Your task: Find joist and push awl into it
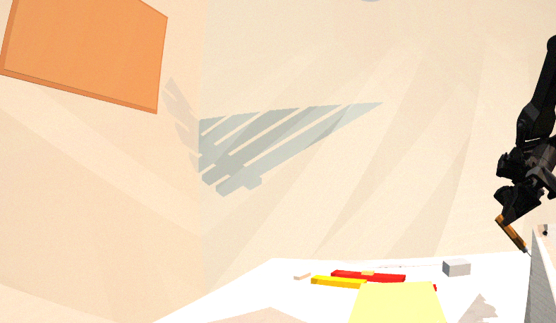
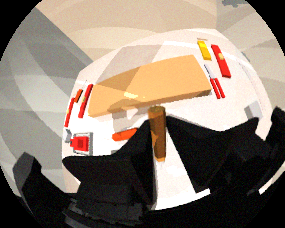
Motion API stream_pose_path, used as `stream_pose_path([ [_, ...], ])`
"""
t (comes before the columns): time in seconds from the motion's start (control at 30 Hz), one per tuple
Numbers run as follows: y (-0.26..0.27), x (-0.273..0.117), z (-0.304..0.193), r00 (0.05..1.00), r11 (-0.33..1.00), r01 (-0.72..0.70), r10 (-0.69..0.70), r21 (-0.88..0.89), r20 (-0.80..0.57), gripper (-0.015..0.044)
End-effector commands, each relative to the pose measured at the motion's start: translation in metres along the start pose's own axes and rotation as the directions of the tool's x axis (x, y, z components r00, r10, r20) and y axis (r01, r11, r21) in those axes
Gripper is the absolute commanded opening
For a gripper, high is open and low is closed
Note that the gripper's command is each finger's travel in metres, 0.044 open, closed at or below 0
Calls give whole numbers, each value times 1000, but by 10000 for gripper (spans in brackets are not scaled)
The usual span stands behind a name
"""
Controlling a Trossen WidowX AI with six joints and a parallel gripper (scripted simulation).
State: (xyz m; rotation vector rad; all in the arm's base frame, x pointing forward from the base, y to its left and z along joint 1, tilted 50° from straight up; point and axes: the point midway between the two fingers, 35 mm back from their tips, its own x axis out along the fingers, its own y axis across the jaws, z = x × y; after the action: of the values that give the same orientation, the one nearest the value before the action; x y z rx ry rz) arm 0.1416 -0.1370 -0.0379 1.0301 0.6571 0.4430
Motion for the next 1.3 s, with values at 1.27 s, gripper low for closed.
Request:
stream_pose_path([
  [1.27, 17, 1, -19, 993, 996, 80, -75, 41, -95, 0],
])
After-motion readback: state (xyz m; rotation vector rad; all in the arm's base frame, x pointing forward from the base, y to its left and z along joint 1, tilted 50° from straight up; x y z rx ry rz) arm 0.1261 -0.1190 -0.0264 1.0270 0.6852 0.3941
